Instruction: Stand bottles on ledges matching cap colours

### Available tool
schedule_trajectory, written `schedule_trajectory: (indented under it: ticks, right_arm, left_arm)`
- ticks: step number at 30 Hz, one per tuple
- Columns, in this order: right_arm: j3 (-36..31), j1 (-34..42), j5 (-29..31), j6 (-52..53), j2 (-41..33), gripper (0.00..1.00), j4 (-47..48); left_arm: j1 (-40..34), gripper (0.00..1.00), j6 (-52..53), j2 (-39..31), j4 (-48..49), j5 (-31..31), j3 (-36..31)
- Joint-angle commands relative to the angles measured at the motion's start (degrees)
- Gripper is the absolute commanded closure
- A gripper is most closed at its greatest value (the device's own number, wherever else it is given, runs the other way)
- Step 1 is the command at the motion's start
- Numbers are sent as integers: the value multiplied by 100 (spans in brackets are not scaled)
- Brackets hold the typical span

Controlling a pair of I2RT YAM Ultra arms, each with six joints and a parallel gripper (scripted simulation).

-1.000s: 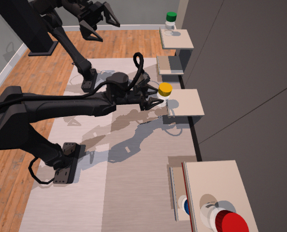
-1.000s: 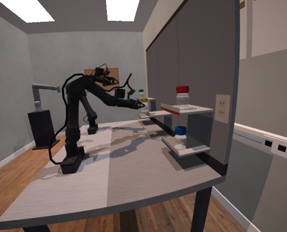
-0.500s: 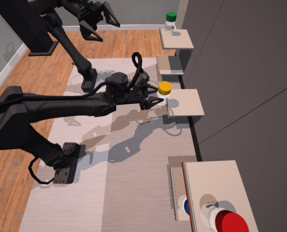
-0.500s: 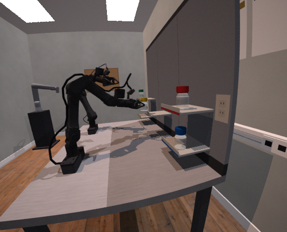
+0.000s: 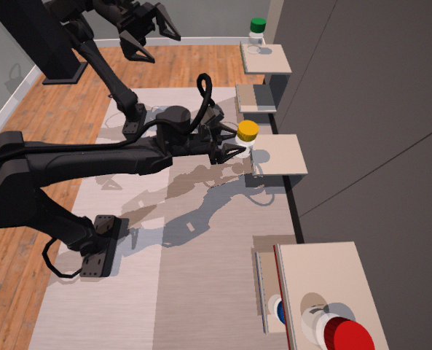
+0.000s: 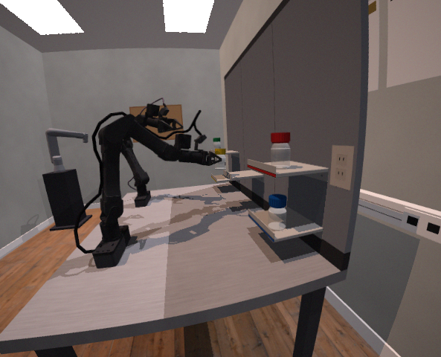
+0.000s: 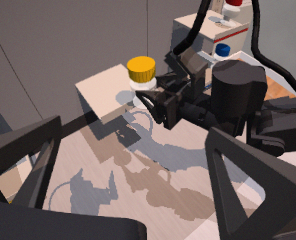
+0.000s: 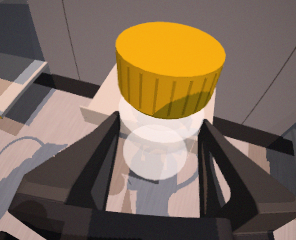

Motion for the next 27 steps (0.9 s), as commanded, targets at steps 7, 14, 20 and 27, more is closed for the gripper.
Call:
schedule_trajectory:
  ticks: [7,14,20,27]
  right_arm:
    - [355,-64,-129,-50,-38,50,272]
    - [819,-187,-277,-59,388,50,368]
    - [1279,-278,-364,-53,774,50,382]
    - [1958,-392,-447,-41,1305,50,284]
  left_arm:
    - [78,0,-15,-118,-67,14,-21]
    - [78,0,-15,-118,-67,14,-21]
    - [78,0,-15,-118,-67,14,-21]
    - [78,0,-15,-118,-67,14,-21]
